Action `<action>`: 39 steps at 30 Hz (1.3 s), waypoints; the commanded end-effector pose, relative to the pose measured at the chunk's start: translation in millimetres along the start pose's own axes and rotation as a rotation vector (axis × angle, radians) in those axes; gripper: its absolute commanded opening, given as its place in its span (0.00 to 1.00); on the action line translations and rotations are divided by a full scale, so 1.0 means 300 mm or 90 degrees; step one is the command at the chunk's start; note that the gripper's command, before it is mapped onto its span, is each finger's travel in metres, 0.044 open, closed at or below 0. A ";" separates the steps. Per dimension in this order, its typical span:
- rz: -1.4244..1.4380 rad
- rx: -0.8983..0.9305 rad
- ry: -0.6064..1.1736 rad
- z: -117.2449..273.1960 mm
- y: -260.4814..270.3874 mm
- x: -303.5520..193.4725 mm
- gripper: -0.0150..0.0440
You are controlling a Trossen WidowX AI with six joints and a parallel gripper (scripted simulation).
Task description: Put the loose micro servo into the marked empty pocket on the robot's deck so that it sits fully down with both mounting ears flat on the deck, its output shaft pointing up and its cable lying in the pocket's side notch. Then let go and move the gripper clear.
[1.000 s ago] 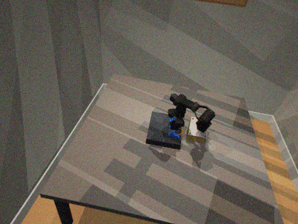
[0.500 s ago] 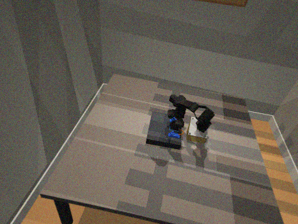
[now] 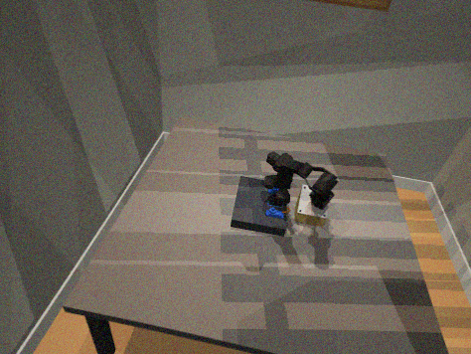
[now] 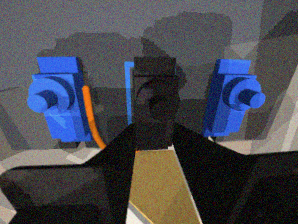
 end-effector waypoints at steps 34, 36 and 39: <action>-0.003 0.002 -0.002 -0.024 -0.002 0.000 0.57; -0.003 0.001 -0.002 0.026 0.000 -0.005 0.57; -0.003 0.002 -0.002 0.057 0.003 -0.017 0.57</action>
Point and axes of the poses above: the point midway between the two fingers, 35 mm back from their tips, its own z axis back along the fingers, its own y axis across the jaws, x = y × z, the point moved 8 cm from there along z, back along the fingers, and after that the axes turned 1 degree about z, right-handed, at the moved point
